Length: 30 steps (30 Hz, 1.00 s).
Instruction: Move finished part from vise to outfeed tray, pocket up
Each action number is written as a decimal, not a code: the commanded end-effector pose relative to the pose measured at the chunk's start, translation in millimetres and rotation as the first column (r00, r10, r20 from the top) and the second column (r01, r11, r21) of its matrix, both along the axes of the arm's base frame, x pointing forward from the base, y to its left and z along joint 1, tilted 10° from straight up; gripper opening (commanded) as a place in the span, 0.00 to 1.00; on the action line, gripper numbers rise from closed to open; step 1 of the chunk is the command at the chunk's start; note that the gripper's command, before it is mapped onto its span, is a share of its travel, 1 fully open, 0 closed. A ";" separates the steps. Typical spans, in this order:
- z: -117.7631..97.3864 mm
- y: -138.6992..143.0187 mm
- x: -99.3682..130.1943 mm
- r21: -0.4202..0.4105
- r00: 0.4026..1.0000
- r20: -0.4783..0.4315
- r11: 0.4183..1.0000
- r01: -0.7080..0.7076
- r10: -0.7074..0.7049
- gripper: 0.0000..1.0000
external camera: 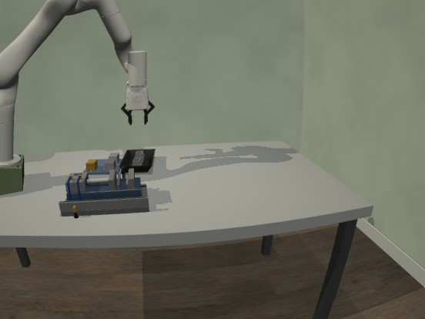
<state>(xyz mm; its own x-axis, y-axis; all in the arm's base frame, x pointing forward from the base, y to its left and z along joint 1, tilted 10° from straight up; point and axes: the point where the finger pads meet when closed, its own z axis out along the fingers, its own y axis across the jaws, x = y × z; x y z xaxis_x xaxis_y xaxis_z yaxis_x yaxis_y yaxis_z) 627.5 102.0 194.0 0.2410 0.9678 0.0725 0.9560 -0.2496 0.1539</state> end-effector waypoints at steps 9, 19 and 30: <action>4.9 0.0 -0.1 0.000 1.000 0.002 1.000 0.000 0.000 0.00; 4.9 0.0 -0.1 0.000 1.000 0.002 1.000 0.000 0.000 0.00; 4.9 0.0 -0.1 0.000 1.000 0.002 1.000 0.000 0.000 0.00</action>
<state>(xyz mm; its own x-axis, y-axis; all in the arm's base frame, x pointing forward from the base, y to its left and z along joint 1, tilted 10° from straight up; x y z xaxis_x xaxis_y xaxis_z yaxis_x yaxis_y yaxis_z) 626.7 101.8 197.8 0.2410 0.9678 0.0725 0.9561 -0.2496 0.1538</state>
